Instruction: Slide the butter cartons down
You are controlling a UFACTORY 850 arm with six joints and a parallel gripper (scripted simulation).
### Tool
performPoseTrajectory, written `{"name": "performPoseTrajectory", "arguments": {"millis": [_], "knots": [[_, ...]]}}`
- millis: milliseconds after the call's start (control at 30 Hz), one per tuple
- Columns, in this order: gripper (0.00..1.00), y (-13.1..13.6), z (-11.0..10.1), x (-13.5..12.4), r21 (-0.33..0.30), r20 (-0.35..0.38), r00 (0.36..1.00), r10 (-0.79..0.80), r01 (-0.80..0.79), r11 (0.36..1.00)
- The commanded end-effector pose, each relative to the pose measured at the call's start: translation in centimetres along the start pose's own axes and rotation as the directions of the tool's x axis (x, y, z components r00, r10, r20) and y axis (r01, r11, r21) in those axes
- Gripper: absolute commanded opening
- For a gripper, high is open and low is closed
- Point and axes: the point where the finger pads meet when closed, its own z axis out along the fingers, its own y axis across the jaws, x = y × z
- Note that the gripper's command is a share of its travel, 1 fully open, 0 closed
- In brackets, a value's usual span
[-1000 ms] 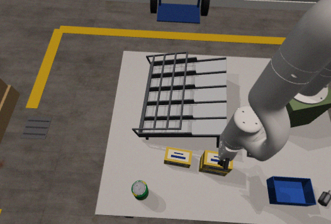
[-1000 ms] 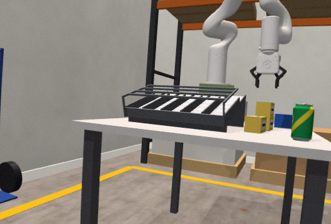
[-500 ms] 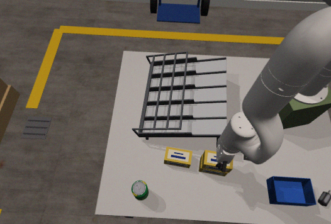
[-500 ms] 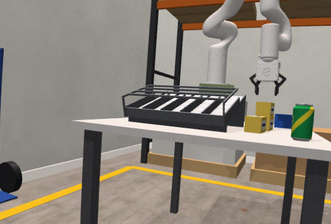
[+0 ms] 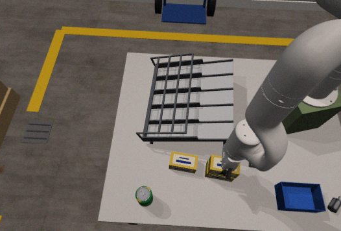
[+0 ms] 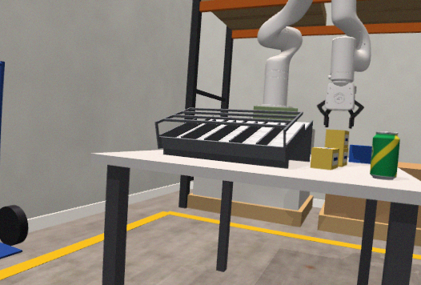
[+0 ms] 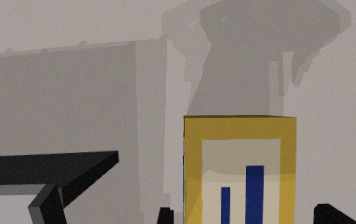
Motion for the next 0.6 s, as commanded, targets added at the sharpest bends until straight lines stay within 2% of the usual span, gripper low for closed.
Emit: {"name": "performPoseTrajectory", "arguments": {"millis": [0,67,100,567], "knots": [[0.9,0.2,1.6,-0.1,0.0,0.002,1.0,0.0,0.0,1.0],[0.9,0.2,1.6,-0.1,0.0,0.002,1.0,0.0,0.0,1.0],[0.9,0.1,0.3,-0.1,-0.001,0.001,1.0,0.0,0.0,1.0],[0.9,0.1,1.5,-0.1,-0.001,0.003,1.0,0.0,0.0,1.0]]}}
